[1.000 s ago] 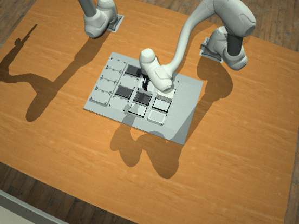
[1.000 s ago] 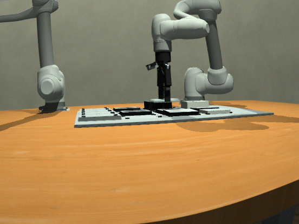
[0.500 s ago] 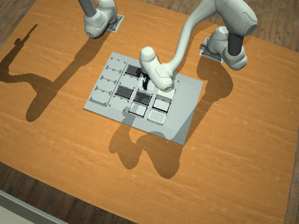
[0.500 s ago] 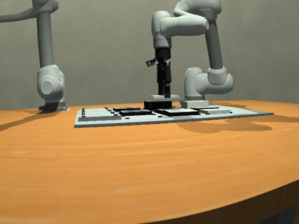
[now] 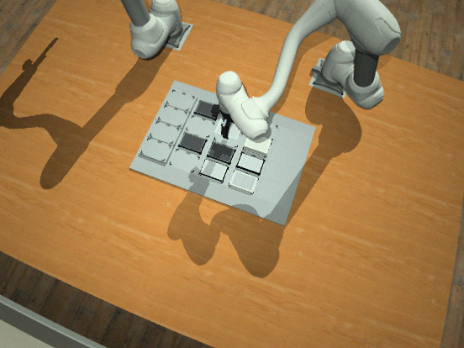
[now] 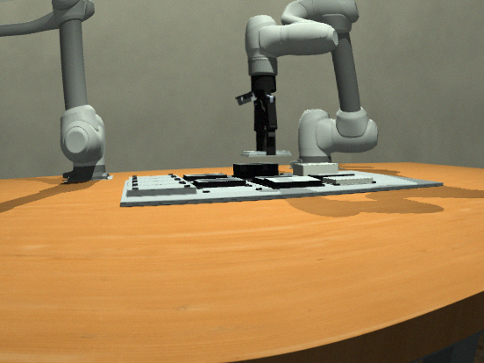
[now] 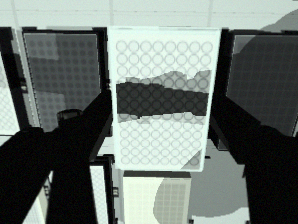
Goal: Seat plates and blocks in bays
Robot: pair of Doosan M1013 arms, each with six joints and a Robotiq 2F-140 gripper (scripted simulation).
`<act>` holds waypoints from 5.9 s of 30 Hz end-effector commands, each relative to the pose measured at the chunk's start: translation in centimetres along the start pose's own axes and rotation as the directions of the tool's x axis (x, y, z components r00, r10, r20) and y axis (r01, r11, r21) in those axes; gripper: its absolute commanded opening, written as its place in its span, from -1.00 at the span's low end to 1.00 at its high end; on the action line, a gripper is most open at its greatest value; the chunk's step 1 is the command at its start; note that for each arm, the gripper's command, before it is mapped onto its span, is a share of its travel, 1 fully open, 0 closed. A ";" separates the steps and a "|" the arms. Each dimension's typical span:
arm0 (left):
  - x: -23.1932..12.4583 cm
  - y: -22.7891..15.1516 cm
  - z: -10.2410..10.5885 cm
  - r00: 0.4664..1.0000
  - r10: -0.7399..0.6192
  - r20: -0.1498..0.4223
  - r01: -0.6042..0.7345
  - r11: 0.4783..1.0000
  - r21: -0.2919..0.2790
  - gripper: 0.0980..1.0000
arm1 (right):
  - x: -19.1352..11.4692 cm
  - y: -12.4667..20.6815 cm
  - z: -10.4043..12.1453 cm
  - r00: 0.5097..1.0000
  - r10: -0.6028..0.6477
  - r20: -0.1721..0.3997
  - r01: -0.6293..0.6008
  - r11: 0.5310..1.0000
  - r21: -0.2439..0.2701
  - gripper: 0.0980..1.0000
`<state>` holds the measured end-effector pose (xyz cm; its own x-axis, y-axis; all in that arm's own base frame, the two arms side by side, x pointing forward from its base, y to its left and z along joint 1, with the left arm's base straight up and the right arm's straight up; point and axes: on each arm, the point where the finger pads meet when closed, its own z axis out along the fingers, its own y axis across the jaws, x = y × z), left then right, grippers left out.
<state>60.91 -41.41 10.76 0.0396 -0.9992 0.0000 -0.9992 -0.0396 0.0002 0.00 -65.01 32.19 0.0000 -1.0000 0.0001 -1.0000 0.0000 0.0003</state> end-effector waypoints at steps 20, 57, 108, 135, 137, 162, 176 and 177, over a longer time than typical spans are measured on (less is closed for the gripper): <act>0.0 -0.1 1.4 1.000 0.000 -0.001 0.000 1.000 0.002 -1.00 | 0.0 0.0 -0.1 1.000 0.000 -0.001 0.000 1.000 0.000 1.00; 0.0 -0.1 5.2 1.000 0.000 -0.001 0.000 1.000 0.002 -1.00 | 0.0 0.0 -0.1 1.000 0.000 -0.001 0.000 1.000 0.000 1.00; 0.0 -0.1 5.4 1.000 0.000 -0.001 0.000 1.000 0.002 -1.00 | 0.0 0.0 -0.1 1.000 0.000 -0.001 0.000 1.000 0.000 1.00; 0.0 -0.1 6.1 1.000 0.000 -0.001 0.000 1.000 0.002 -1.00 | 0.0 0.0 -0.1 1.000 0.000 -0.001 0.000 1.000 0.000 1.00; 0.0 -0.1 6.2 1.000 0.000 -0.001 0.000 1.000 0.002 -1.00 | 0.0 0.0 -0.1 1.000 0.000 -0.001 0.000 1.000 0.000 1.00; 0.0 -0.1 6.2 1.000 0.000 -0.001 0.000 1.000 0.002 -1.00 | 0.0 0.0 -0.1 1.000 0.000 -0.001 0.000 1.000 0.000 1.00; 0.0 -0.1 6.2 1.000 0.000 -0.001 0.000 1.000 0.002 -1.00 | 0.0 0.0 -0.1 1.000 0.000 -0.001 0.000 1.000 0.000 1.00; 0.0 -0.1 6.2 1.000 0.000 -0.001 0.000 1.000 0.002 -1.00 | 0.0 0.0 -0.1 1.000 0.000 -0.001 0.000 1.000 0.000 1.00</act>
<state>60.92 -41.39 4.43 0.0393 -0.9992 0.0000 -0.9992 -0.0393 0.0002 0.00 -65.01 32.19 0.0000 -1.0000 0.0001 -1.0000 0.0000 0.0003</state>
